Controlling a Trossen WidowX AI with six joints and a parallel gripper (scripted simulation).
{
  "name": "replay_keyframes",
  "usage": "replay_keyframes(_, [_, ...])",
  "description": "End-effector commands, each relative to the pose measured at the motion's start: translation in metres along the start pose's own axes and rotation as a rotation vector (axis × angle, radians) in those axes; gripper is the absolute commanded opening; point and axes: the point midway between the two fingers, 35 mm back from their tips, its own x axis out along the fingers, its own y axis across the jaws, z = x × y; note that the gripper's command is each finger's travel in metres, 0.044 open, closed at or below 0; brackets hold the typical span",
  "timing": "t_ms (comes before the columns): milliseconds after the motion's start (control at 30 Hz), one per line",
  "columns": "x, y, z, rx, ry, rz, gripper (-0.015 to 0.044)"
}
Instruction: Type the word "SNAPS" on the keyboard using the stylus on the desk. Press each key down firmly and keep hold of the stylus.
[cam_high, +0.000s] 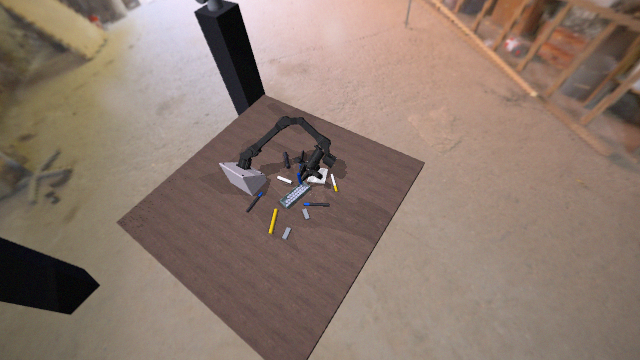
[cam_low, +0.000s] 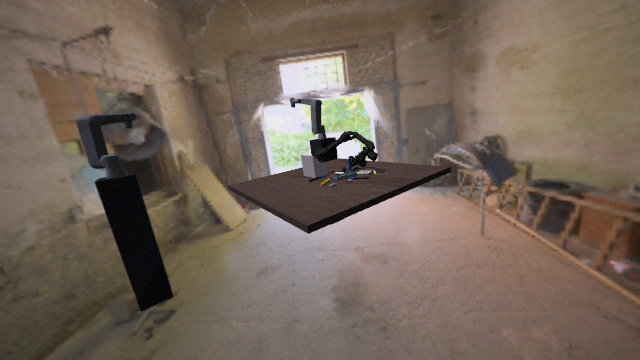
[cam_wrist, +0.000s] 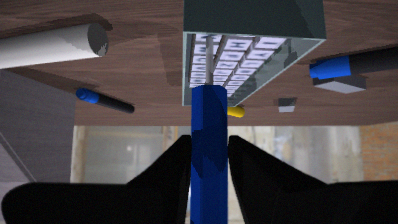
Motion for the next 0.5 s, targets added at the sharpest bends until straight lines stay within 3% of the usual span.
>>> replay_keyframes(0, [-0.008, 0.001, -0.014, 0.000, -0.003, 0.001, 0.0081])
replay_keyframes(267, [-0.015, 0.001, -0.028, 0.009, -0.006, 0.000, 0.0084])
replay_keyframes(467, [-0.015, 0.001, -0.028, 0.009, -0.006, 0.000, 0.0044])
